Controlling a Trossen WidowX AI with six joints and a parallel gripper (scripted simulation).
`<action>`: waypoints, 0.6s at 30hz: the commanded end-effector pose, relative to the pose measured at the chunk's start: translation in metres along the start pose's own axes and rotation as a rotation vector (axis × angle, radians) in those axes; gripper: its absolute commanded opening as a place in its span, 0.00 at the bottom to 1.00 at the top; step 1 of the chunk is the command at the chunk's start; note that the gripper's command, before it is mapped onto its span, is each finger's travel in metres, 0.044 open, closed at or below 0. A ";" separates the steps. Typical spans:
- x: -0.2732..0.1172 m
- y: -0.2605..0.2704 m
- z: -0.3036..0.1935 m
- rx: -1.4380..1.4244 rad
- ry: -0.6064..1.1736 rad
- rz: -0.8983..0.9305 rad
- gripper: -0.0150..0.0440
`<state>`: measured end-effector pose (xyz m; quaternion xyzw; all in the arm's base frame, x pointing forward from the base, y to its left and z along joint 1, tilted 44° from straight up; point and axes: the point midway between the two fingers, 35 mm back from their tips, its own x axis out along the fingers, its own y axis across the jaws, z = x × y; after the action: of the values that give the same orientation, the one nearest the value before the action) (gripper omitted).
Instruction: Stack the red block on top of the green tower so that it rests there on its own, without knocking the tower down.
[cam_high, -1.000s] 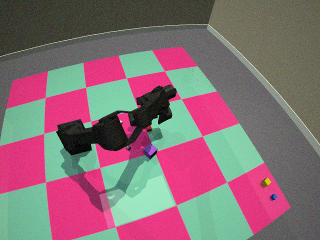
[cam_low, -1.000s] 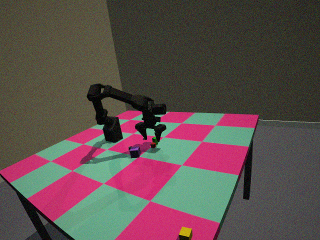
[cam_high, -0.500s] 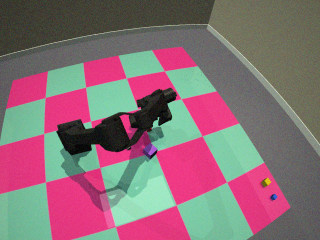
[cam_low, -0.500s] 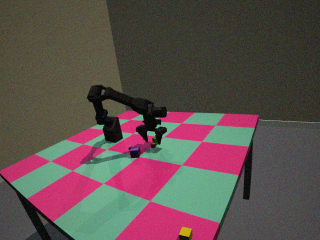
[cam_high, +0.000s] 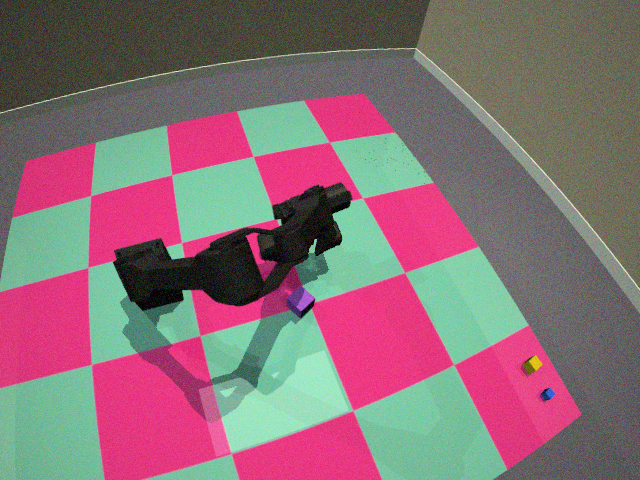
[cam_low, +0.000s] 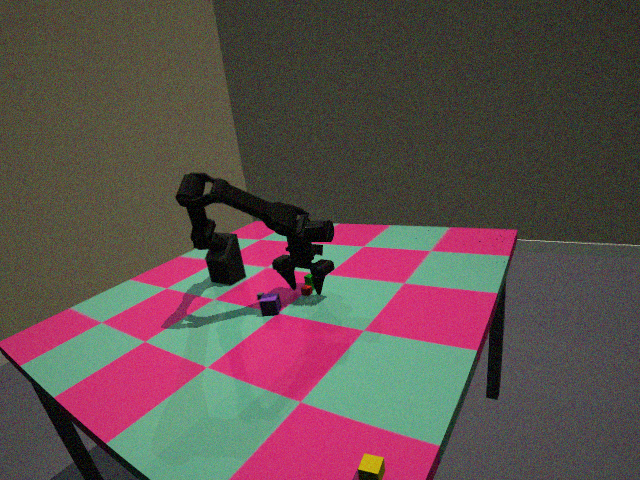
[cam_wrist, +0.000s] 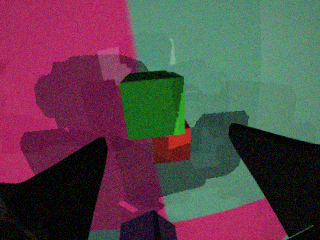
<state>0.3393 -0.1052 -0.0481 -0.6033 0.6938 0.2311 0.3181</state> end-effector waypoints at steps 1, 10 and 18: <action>0.001 0.001 0.000 -0.005 0.004 0.002 1.00; 0.001 0.001 0.000 -0.005 0.004 0.002 0.96; 0.001 0.001 0.000 -0.005 0.004 0.002 0.60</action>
<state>0.3385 -0.1052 -0.0491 -0.6032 0.6941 0.2321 0.3169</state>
